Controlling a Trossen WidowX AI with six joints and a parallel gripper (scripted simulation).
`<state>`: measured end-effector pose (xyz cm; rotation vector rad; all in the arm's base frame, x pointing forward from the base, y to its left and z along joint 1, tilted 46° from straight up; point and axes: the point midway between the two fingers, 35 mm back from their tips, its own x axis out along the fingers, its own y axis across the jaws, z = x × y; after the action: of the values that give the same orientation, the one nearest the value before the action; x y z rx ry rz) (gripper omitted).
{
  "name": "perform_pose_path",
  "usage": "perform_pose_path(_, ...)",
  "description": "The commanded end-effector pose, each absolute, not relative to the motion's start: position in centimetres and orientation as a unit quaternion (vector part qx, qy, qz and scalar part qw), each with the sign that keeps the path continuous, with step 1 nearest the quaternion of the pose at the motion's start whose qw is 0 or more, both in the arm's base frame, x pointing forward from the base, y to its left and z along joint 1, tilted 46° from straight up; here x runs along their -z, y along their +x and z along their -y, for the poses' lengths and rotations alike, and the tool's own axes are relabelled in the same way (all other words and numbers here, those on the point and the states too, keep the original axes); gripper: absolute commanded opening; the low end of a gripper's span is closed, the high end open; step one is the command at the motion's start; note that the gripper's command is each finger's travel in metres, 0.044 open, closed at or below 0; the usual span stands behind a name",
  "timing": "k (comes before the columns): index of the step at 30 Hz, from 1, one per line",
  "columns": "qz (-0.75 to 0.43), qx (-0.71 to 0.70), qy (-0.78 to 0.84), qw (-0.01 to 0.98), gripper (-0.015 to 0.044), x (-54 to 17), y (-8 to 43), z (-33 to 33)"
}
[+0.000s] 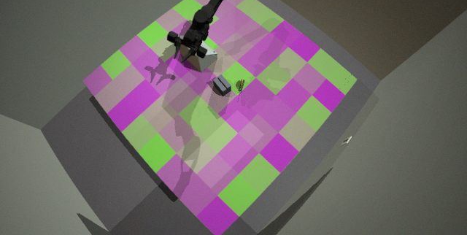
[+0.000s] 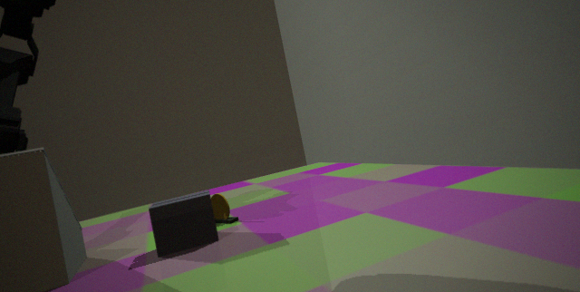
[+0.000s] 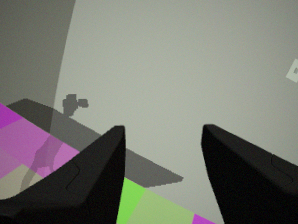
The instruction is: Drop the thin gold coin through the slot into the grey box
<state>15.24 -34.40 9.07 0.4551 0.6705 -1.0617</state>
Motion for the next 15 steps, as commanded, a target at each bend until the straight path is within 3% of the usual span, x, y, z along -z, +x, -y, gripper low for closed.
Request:
perform_pose_path(1, -0.349, 0.396, 0.289, 0.799, 0.0161, -7.1, 21.1, 30.6)
perform_pose_path(8, -0.435, 0.262, 0.401, 0.762, 0.0161, -4.9, 28.3, 22.0)
perform_pose_path(15, -0.526, 0.175, 0.483, 0.677, 0.0161, -4.0, 31.9, 13.1)
